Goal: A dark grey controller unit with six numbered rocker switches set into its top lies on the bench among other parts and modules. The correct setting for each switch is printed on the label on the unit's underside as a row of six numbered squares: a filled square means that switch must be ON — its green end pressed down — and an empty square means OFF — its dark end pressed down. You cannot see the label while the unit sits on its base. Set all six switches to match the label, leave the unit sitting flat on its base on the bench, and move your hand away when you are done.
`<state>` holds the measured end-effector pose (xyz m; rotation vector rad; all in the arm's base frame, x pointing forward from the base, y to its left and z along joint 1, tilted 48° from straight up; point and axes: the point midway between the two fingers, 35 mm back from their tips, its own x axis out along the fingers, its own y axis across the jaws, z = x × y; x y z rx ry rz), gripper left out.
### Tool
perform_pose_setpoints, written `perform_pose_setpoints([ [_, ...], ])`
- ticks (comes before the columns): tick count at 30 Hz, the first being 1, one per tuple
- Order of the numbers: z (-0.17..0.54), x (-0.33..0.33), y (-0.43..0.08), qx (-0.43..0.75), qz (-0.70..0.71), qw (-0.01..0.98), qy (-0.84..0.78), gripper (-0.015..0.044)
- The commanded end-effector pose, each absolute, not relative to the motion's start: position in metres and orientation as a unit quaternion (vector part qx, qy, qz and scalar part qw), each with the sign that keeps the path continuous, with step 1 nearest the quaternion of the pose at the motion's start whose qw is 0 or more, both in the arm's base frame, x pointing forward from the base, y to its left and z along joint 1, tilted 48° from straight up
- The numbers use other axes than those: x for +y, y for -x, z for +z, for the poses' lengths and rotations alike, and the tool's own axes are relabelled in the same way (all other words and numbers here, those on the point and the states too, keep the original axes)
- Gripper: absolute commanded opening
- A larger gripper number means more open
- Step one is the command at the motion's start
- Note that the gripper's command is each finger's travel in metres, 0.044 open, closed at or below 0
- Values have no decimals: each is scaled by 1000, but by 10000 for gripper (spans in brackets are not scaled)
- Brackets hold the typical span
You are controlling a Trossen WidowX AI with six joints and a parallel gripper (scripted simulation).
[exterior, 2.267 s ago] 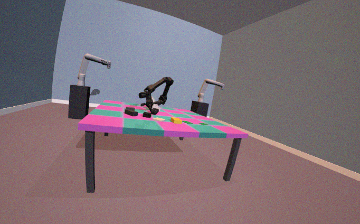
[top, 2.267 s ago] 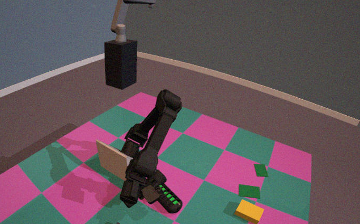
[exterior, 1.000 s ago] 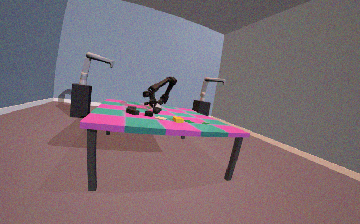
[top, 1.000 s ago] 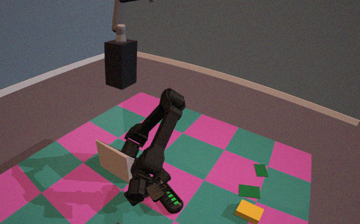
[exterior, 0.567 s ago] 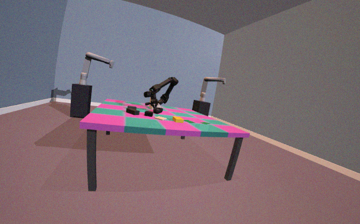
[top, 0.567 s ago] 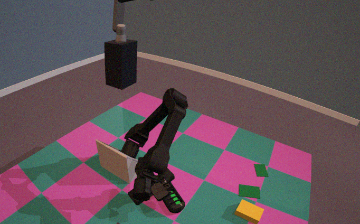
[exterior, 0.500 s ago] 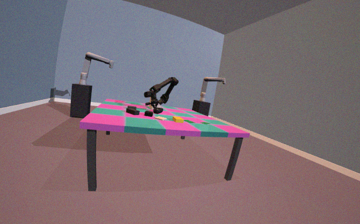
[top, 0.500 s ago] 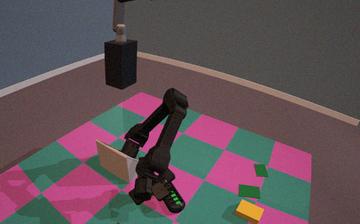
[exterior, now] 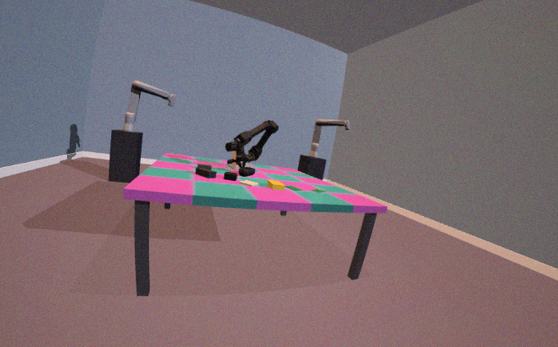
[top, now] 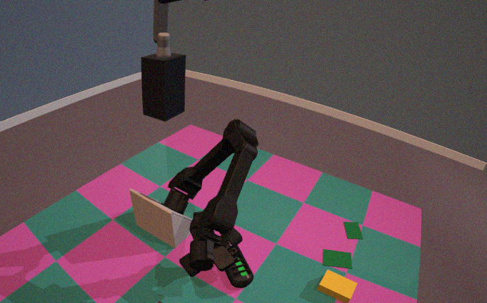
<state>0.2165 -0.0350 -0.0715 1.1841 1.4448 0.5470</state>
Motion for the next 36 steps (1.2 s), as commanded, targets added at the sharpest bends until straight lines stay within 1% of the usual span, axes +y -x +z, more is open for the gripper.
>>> perform_pose_setpoints([
  [1,-67,-29,-222,610,236,562,-506,0],
  [17,-59,-23,-233,610,237,561,-507,0],
  [26,-68,-100,-183,612,233,563,-505,0],
  [32,-68,-102,-182,613,233,562,-504,0],
  [36,-67,-106,-201,647,208,550,-486,0],
])
